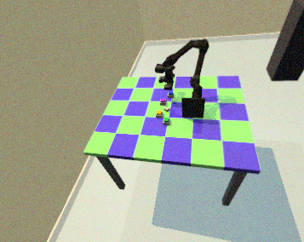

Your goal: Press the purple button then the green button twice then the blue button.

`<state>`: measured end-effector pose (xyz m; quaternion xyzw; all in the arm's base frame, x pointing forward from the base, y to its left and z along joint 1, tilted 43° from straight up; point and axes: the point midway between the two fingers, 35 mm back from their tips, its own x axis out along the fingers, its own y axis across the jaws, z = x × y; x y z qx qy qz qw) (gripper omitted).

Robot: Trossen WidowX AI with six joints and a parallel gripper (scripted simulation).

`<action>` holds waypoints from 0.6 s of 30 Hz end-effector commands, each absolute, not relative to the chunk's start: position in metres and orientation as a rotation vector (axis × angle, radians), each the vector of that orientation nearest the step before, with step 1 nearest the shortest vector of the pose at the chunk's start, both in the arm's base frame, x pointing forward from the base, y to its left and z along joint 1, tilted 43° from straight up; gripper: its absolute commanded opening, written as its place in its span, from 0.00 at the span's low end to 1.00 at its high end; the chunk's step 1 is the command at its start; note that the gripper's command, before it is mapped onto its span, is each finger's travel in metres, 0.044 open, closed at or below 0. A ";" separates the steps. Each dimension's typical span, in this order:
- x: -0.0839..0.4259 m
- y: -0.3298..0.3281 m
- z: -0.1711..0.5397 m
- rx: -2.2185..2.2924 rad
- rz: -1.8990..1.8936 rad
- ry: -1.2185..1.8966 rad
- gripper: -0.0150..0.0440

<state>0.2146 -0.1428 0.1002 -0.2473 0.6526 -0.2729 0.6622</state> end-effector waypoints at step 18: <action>0.212 -0.162 0.076 -0.563 -0.609 1.486 0.29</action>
